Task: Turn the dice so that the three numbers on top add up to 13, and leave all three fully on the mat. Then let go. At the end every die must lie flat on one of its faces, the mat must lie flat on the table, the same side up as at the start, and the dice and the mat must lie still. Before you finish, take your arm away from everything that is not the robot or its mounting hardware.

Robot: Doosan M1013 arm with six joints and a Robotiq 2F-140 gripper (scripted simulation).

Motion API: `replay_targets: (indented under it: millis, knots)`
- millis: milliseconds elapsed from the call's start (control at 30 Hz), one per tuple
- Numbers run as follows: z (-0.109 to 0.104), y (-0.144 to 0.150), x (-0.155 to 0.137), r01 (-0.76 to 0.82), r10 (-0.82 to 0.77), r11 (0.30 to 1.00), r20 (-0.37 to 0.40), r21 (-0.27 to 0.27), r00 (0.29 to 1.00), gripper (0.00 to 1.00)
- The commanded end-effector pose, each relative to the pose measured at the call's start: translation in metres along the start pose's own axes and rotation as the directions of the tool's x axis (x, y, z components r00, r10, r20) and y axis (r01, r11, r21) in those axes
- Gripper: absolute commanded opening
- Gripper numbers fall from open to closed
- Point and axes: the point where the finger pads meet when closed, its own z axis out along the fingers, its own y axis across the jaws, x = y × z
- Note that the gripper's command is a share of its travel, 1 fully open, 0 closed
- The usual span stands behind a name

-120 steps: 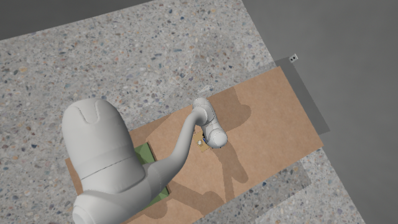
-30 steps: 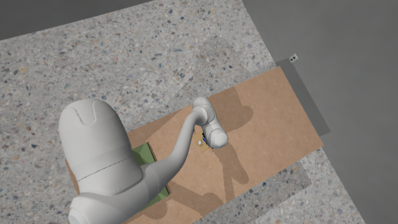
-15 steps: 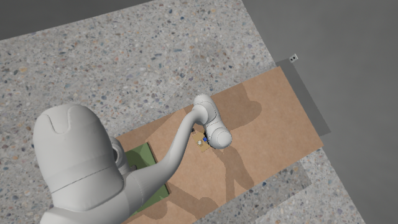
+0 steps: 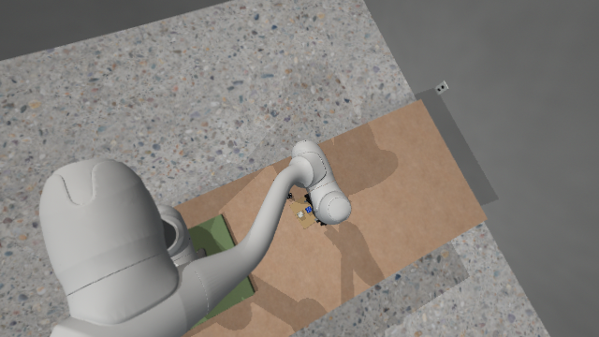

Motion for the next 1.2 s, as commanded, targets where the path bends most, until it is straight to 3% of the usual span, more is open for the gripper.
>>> replay_targets:
  millis: [0, 433, 500, 567, 633, 733, 900, 933, 1167]
  knots:
    - [0.000, 0.000, 0.000, 0.000, 0.000, 1.000, 0.000, 0.000, 1.000, 1.00]
    - [0.000, -0.001, 0.000, -0.004, 0.004, 1.000, 0.000, 0.000, 1.000, 1.00]
    - [0.002, -0.024, -0.009, -0.067, 0.067, 0.998, 0.000, 0.000, 0.998, 1.00]
    - [0.007, -0.066, -0.029, -0.189, 0.189, 0.982, 0.000, 0.000, 0.982, 1.00]
    - [0.007, -0.067, -0.030, -0.191, 0.191, 0.982, 0.000, 0.000, 0.982, 1.00]
    - [0.010, -0.100, -0.049, -0.290, 0.290, 0.957, 0.000, 0.000, 0.957, 1.00]
    - [0.011, -0.108, -0.054, -0.313, 0.313, 0.950, 0.000, 0.001, 0.950, 1.00]
    - [0.011, -0.108, -0.054, -0.313, 0.313, 0.950, 0.000, 0.001, 0.950, 0.25]
    - [0.011, -0.108, -0.054, -0.313, 0.313, 0.950, 0.000, 0.001, 0.950, 0.25]
